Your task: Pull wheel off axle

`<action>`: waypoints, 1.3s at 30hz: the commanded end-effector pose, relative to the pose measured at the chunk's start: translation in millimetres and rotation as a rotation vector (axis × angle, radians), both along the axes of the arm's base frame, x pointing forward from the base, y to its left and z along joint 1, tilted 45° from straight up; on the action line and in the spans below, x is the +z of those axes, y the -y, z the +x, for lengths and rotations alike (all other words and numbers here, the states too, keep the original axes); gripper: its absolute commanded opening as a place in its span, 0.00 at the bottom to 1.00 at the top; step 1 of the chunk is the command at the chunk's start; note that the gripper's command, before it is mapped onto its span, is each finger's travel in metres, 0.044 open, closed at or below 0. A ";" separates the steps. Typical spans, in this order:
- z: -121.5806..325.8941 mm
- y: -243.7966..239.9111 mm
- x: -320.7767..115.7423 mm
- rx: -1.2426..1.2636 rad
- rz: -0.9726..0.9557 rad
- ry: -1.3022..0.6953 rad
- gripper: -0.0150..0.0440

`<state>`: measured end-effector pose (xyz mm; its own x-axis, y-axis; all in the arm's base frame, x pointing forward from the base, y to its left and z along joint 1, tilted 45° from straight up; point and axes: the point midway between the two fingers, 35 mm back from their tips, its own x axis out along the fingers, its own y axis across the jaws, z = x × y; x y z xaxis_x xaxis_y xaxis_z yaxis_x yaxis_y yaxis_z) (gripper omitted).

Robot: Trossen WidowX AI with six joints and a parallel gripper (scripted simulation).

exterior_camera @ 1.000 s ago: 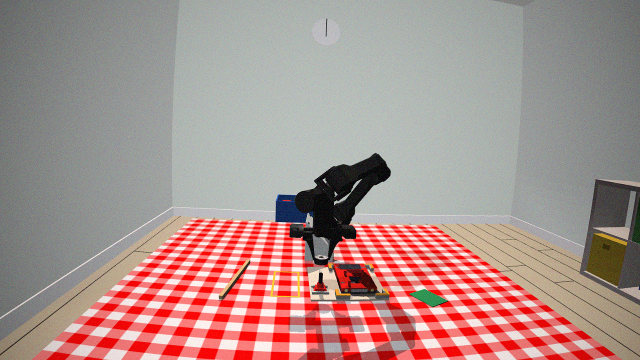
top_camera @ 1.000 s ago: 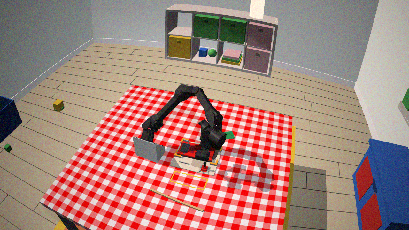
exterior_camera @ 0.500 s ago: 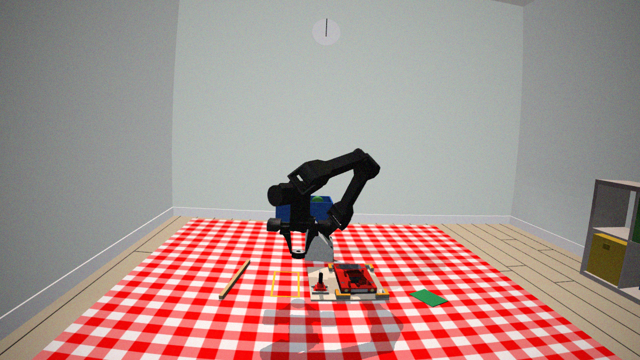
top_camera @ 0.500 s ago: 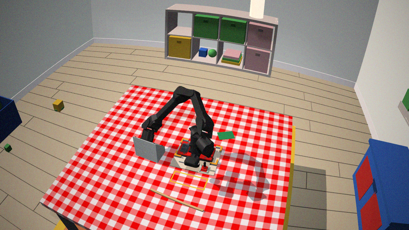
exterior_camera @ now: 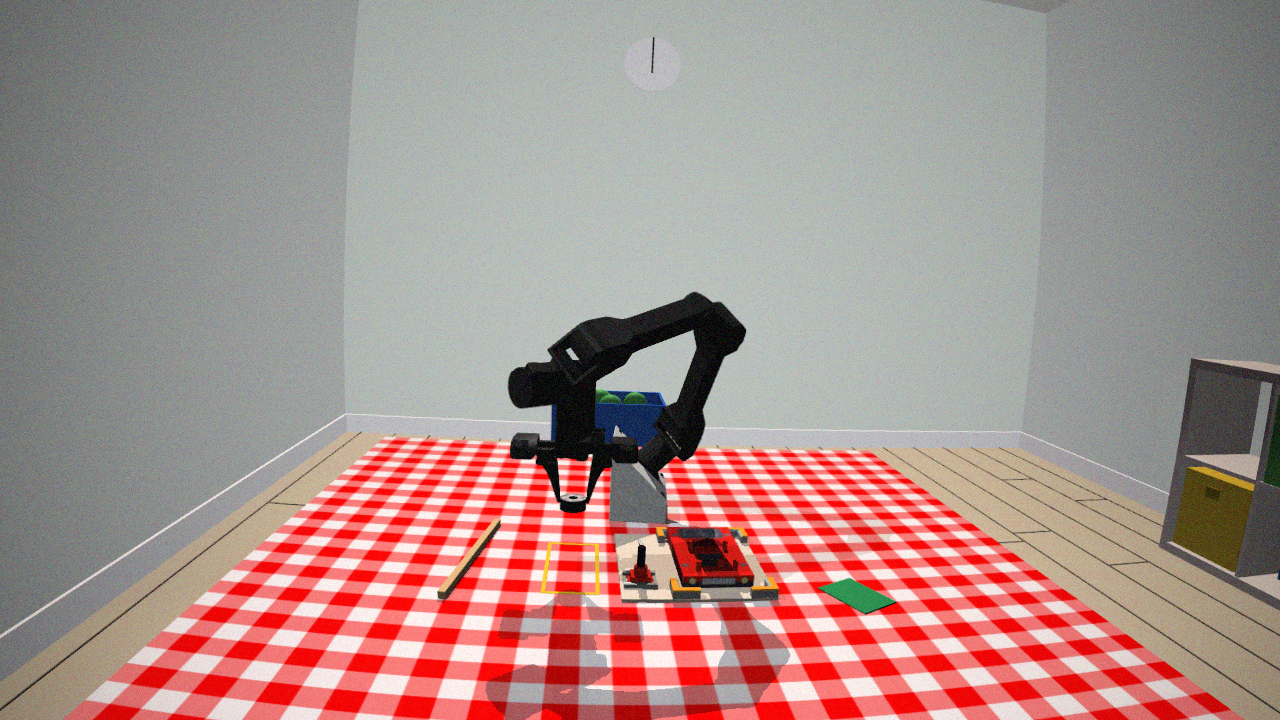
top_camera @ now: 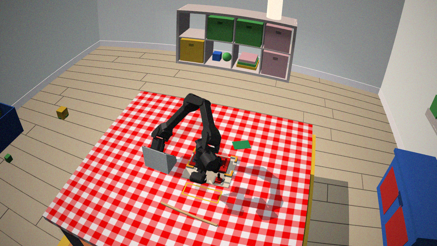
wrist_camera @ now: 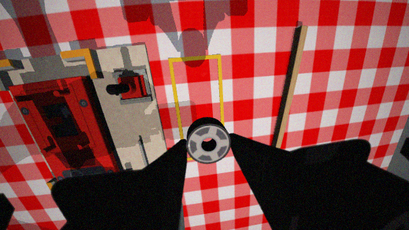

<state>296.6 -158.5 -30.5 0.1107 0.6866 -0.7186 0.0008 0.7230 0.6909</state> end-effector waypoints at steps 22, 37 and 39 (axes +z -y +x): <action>9.9 -71.4 -72.4 0.006 0.006 0.000 0.25; 8.8 -60.4 -62.8 0.008 0.003 -0.002 0.76; 7.8 -49.6 -52.5 0.007 0.002 -0.002 0.76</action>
<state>303.9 -94.7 -94.5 0.0958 0.6964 -0.7113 0.0015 0.7145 0.6997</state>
